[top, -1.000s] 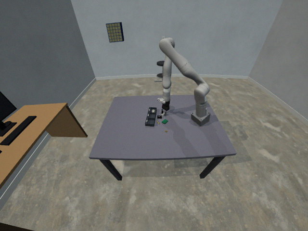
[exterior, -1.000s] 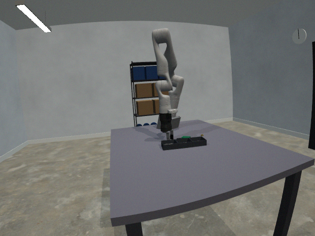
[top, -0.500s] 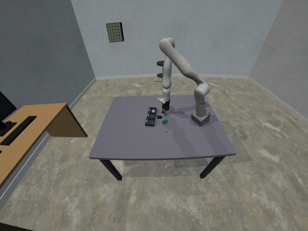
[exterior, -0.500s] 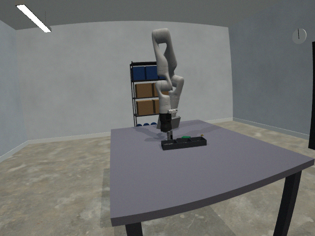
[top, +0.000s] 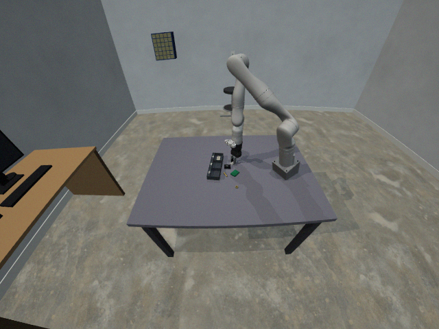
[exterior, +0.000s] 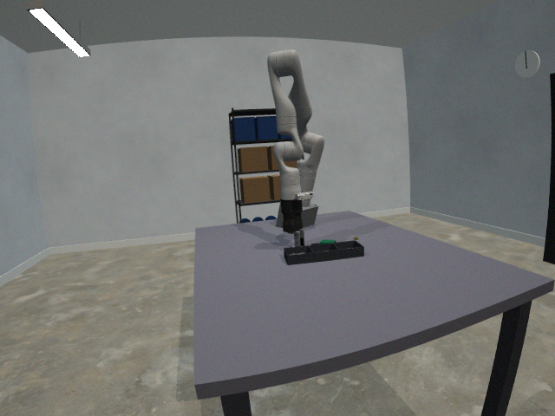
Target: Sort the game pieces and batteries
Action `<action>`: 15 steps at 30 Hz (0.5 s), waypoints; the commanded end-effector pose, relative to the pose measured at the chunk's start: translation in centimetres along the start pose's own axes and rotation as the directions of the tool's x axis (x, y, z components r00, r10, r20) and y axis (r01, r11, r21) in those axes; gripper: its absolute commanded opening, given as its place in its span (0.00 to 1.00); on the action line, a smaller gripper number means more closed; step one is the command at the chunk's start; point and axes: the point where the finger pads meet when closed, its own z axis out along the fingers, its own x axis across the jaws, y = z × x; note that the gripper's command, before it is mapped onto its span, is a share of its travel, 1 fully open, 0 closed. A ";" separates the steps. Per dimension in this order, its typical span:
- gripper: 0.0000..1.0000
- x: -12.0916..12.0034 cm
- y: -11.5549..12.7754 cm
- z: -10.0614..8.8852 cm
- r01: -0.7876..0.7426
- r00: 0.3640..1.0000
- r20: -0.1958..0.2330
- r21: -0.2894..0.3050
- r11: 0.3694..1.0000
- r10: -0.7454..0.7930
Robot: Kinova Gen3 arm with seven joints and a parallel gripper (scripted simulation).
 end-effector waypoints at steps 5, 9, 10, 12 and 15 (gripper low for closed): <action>0.49 0.0 0.0 -0.7 0.000 1.000 -0.001 0.000 1.000 0.000; 0.49 0.0 0.0 -2.0 0.000 1.000 -0.001 0.000 1.000 0.000; 0.49 0.0 0.0 -2.4 0.000 1.000 -0.001 0.000 1.000 0.000; 0.49 0.0 0.0 -2.7 0.000 1.000 -0.001 0.000 1.000 0.000; 0.49 0.0 0.0 -3.4 0.000 1.000 -0.001 0.000 1.000 0.000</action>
